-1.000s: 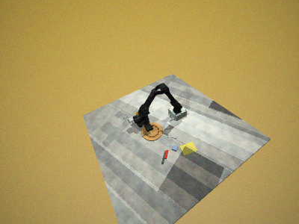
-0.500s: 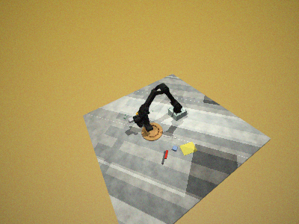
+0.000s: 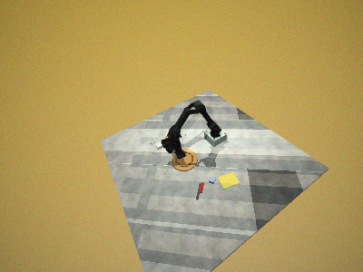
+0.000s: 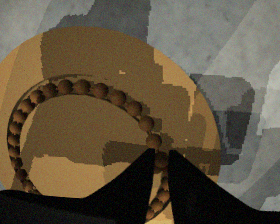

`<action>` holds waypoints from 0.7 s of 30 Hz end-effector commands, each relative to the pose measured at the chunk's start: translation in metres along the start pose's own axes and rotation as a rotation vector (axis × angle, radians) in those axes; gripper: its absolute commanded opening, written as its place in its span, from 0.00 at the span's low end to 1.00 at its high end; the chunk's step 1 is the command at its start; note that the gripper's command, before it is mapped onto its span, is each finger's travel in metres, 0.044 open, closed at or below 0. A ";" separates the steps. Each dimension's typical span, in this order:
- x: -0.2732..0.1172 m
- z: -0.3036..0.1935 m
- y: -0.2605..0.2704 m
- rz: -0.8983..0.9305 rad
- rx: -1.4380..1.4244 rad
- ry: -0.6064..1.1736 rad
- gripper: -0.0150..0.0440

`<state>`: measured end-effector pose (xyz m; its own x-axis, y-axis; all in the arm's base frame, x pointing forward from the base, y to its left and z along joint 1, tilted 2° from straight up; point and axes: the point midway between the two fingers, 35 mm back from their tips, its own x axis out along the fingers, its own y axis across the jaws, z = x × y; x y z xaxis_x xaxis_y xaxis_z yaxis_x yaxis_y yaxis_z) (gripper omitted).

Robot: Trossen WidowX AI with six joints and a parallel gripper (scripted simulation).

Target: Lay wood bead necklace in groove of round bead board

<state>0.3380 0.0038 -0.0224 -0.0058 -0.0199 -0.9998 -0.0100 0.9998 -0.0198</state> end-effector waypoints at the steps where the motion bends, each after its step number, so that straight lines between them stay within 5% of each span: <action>1: -0.001 0.000 -0.004 -0.003 -0.003 0.000 0.25; 10: 0.007 0.000 -0.004 -0.003 -0.003 0.000 0.25; 21: 0.004 0.002 -0.003 0.000 0.002 -0.005 0.74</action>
<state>0.3398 0.0005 -0.0263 -0.0007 -0.0202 -0.9998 -0.0082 0.9998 -0.0202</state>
